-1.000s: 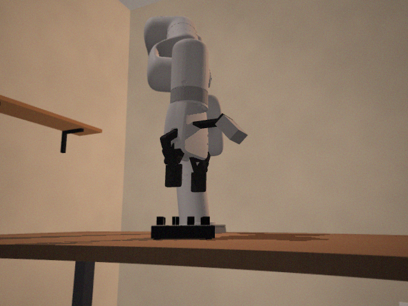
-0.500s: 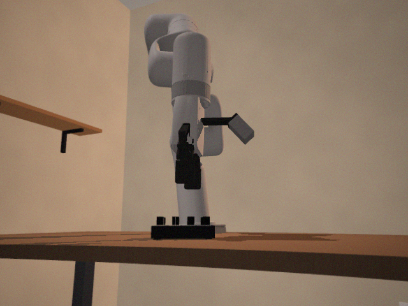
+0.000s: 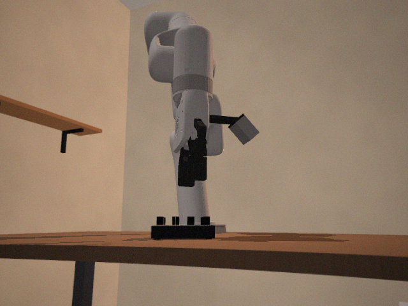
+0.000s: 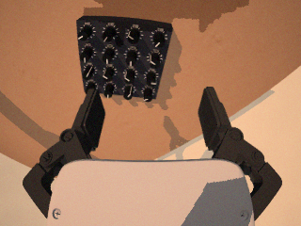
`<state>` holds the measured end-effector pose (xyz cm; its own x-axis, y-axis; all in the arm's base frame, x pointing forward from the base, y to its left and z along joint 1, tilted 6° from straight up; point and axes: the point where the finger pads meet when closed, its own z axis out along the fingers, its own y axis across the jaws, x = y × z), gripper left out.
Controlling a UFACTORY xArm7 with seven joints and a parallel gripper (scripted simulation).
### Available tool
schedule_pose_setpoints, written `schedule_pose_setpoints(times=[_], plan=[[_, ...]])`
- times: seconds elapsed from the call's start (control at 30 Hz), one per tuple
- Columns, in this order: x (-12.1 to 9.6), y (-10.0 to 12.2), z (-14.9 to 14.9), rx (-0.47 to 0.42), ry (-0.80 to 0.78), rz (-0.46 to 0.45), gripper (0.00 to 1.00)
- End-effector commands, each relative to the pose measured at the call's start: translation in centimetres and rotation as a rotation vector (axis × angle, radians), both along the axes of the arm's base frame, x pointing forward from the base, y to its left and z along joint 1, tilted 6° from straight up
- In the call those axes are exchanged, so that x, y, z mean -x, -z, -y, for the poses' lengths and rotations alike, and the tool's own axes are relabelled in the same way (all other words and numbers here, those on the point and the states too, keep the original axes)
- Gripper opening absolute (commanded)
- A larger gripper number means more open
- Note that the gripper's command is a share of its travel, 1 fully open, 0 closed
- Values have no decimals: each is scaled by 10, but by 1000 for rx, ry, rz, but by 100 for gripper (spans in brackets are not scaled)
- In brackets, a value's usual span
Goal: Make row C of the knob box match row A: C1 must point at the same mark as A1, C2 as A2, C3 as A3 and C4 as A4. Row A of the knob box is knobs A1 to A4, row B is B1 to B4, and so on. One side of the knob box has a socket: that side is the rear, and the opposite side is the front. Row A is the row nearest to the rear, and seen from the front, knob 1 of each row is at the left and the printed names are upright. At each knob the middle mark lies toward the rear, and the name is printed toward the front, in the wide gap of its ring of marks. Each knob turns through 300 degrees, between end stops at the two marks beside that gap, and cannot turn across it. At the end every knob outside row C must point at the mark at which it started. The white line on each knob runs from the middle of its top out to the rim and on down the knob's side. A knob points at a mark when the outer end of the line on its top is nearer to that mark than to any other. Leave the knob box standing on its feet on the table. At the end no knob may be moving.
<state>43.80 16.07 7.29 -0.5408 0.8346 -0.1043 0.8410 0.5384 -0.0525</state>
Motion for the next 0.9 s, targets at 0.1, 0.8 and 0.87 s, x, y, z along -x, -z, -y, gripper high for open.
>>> schedule_pose_setpoints(times=[0.1, 0.8, 0.87], plan=[[-4, -2, -3, -10, -78, -14, 19], [-4, -2, -3, -10, -78, -14, 19], [-4, -2, -3, -10, -78, -14, 19]])
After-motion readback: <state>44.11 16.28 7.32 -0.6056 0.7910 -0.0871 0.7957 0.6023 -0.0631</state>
